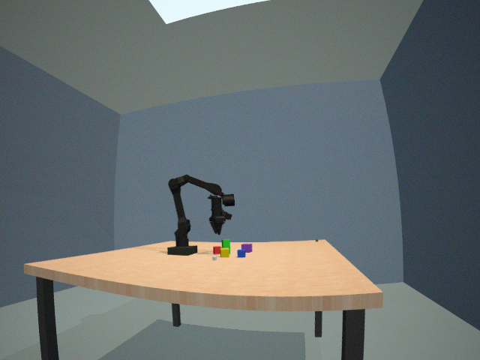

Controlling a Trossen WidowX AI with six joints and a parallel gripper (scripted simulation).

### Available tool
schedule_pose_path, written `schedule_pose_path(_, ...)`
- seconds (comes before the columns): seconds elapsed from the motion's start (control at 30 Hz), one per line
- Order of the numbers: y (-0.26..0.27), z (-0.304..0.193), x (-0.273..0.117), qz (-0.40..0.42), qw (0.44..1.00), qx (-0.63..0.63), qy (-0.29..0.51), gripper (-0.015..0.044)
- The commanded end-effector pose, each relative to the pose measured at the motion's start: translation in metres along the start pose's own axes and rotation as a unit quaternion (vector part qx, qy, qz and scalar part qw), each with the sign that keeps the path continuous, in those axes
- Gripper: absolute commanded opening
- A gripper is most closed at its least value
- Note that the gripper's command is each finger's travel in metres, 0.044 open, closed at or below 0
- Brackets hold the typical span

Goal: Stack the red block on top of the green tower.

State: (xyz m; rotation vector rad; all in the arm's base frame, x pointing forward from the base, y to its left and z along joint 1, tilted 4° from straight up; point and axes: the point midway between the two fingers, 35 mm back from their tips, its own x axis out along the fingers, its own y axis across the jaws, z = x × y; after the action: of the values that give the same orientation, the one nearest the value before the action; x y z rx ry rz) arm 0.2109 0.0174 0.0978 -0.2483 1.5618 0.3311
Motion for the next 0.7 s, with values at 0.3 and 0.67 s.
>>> schedule_pose_path(0.3, -0.001, -0.004, 0.055, 0.000, 1.000, -0.002, 0.005, 0.0440)
schedule_pose_path(0.67, -0.001, -0.003, 0.065, 0.000, 1.000, -0.002, 0.005, 0.0440)
